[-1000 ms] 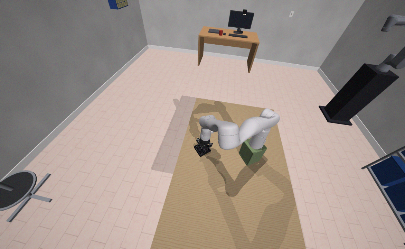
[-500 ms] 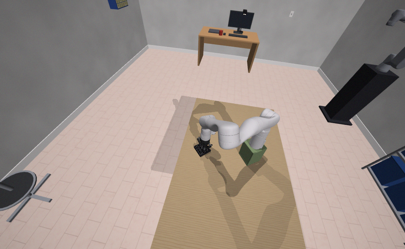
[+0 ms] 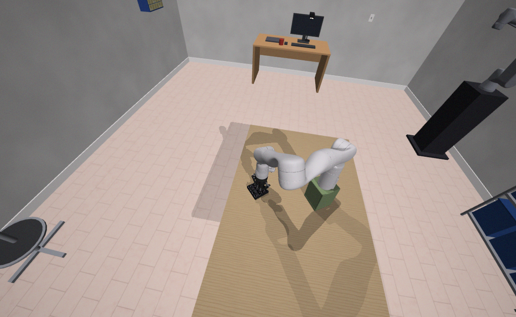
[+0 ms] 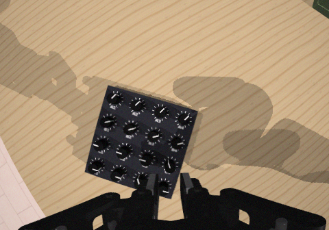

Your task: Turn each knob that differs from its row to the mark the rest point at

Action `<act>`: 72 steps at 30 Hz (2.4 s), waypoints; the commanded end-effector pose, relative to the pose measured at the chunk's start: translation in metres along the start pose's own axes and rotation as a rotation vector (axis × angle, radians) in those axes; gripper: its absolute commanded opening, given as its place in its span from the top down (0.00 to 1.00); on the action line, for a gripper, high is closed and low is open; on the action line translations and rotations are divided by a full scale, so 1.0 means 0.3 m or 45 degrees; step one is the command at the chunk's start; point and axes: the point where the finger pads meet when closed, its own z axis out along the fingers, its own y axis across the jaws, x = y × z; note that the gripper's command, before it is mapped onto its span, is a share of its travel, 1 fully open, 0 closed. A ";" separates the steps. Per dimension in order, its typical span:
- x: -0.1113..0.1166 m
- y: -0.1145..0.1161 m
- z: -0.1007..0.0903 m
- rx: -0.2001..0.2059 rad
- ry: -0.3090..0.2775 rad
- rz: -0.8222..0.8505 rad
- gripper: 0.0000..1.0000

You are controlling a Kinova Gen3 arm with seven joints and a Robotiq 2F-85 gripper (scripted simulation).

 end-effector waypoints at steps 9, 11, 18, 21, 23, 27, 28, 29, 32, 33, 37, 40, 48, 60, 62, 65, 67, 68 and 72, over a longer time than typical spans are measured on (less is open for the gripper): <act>-0.005 0.003 -0.008 -0.003 -0.003 0.024 0.81; -0.005 0.003 -0.008 -0.003 -0.003 0.024 0.81; -0.005 0.003 -0.008 -0.003 -0.003 0.024 0.81; -0.005 0.003 -0.008 -0.003 -0.003 0.024 0.81; -0.005 0.003 -0.008 -0.003 -0.003 0.024 0.81; -0.005 0.003 -0.008 -0.003 -0.003 0.024 0.81; -0.005 0.003 -0.008 -0.003 -0.003 0.024 0.81; -0.005 0.003 -0.008 -0.003 -0.003 0.024 0.81; -0.005 0.003 -0.008 -0.003 -0.003 0.024 0.81; -0.005 0.003 -0.008 -0.003 -0.003 0.024 0.81; -0.005 0.003 -0.008 -0.003 -0.003 0.024 0.81; -0.005 0.003 -0.008 -0.003 -0.003 0.024 0.81; -0.005 0.003 -0.008 -0.003 -0.003 0.024 0.81; -0.007 0.002 -0.001 -0.002 -0.004 0.019 0.81; -0.008 0.002 0.003 -0.002 -0.004 0.016 0.81; -0.009 0.001 0.010 -0.002 -0.004 0.010 0.81; -0.009 0.001 0.016 -0.002 -0.004 0.007 0.81; -0.009 0.001 0.019 -0.002 -0.004 0.007 0.81; -0.010 0.001 0.034 -0.002 -0.004 0.007 0.81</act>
